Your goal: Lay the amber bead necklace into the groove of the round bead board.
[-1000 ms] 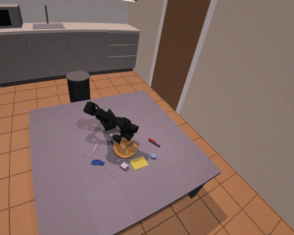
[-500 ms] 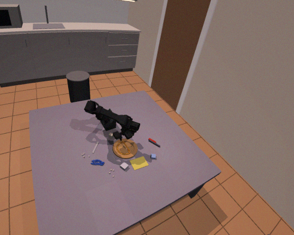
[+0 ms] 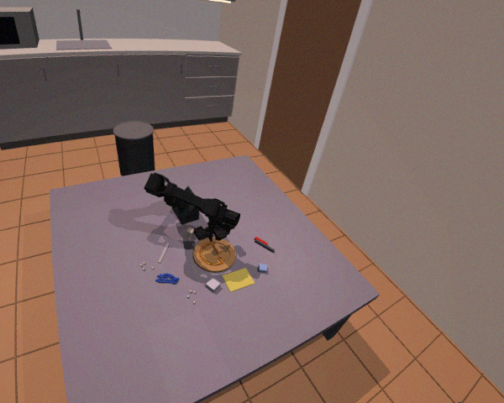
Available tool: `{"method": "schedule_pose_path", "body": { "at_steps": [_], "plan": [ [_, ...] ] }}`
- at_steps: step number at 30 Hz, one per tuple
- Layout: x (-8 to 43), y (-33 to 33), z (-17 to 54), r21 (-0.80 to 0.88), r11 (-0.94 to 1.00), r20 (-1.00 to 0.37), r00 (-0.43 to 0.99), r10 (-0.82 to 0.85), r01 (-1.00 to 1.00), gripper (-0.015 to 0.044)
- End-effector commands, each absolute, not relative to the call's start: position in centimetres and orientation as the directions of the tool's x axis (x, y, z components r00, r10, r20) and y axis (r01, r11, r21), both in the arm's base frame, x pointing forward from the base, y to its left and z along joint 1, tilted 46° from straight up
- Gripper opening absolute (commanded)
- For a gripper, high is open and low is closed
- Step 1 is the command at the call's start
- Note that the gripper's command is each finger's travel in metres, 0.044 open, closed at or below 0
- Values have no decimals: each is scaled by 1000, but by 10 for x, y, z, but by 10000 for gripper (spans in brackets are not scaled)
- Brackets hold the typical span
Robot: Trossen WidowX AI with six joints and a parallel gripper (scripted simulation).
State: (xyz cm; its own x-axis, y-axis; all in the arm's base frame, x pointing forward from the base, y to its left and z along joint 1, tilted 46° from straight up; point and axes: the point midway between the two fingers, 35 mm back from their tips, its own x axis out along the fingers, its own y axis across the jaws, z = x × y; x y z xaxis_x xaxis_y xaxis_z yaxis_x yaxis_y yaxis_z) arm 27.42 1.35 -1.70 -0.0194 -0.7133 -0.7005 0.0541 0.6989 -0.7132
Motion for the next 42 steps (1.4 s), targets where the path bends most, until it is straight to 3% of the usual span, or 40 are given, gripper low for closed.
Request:
{"method": "schedule_pose_path", "body": {
  "at_steps": [1, 21, 26, 42],
  "plan": [
    [274, 9, -21, -716, 697, -698, -21, -716, 47, 120],
    [271, -9, -37, -720, 692, -694, -25, -720, 43, 120],
    [272, -7, -36, -717, 695, -697, -24, -717, 52, 0],
    [272, -7, -36, -717, 695, -697, -24, -717, 52, 0]
  ]
}}
